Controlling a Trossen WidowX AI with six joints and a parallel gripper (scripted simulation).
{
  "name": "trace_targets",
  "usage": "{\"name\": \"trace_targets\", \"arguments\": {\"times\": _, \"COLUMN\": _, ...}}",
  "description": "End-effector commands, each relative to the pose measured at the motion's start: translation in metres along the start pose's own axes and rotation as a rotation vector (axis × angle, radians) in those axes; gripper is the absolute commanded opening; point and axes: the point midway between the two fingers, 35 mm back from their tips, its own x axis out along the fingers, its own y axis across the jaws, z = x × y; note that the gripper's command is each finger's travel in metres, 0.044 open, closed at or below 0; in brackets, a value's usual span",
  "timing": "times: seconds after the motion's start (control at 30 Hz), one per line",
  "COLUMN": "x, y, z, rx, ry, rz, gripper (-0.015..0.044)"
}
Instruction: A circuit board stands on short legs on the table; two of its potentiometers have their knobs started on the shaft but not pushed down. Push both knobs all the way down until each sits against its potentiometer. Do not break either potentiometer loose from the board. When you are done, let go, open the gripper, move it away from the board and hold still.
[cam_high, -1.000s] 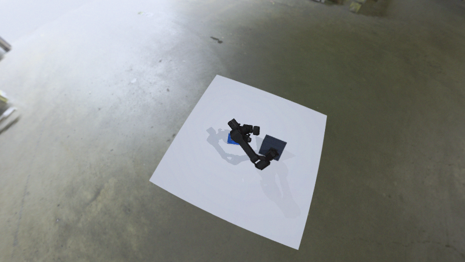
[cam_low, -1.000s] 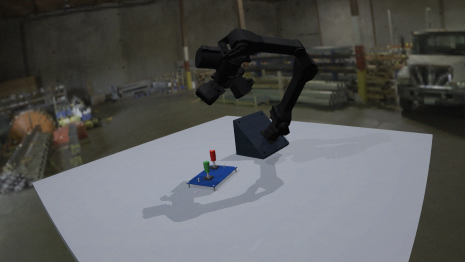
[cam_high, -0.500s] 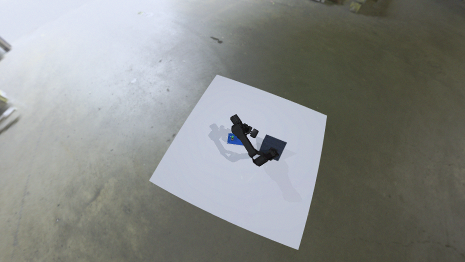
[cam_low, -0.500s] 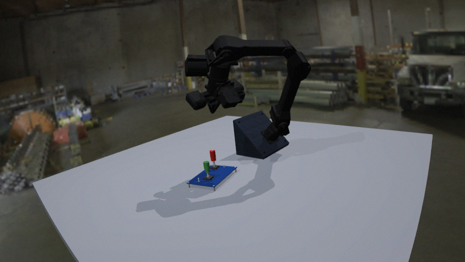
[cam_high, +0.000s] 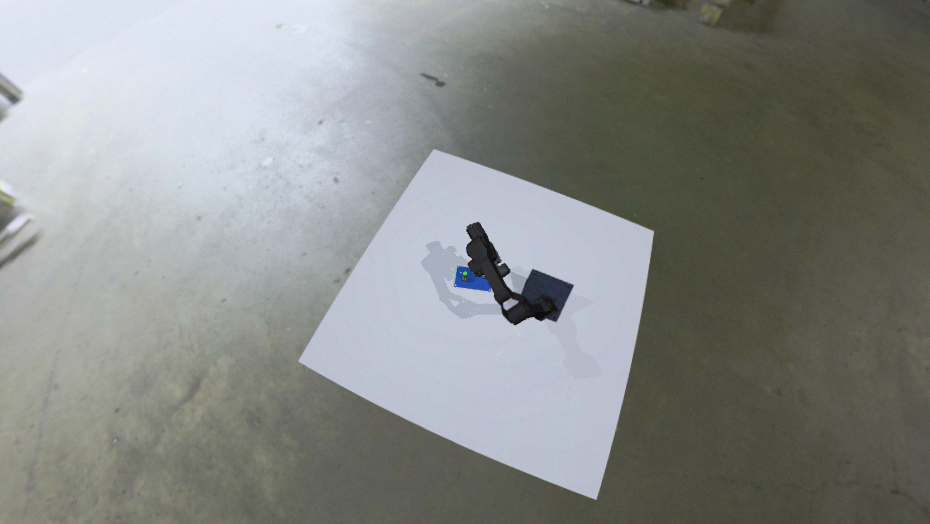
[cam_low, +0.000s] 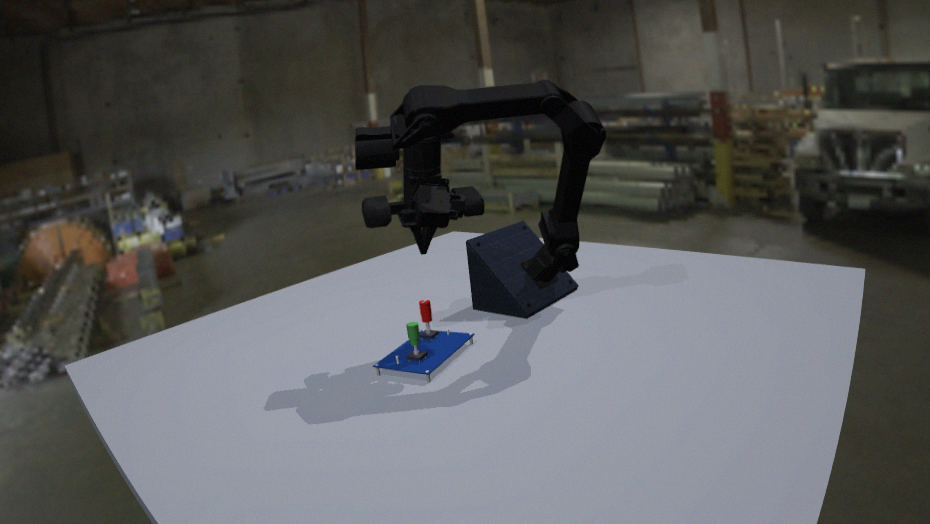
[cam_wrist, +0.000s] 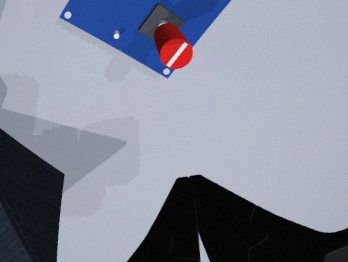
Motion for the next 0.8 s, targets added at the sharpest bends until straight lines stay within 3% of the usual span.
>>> {"name": "trace_targets", "arguments": {"times": 0.0, "x": 0.009, "y": -0.002, "z": 0.004, "rx": 0.105, "ry": -0.076, "rz": 0.022, "gripper": 0.0}}
{"name": "trace_targets", "arguments": {"times": 0.4, "x": 0.025, "y": -0.011, "z": 0.016, "rx": 0.41, "ry": -0.286, "rz": 0.1, "gripper": 0.0}}
{"name": "trace_targets", "arguments": {"times": 0.77, "x": 0.044, "y": -0.01, "z": 0.023, "rx": 0.426, "ry": -0.298, "rz": 0.106, "gripper": 0.0}}
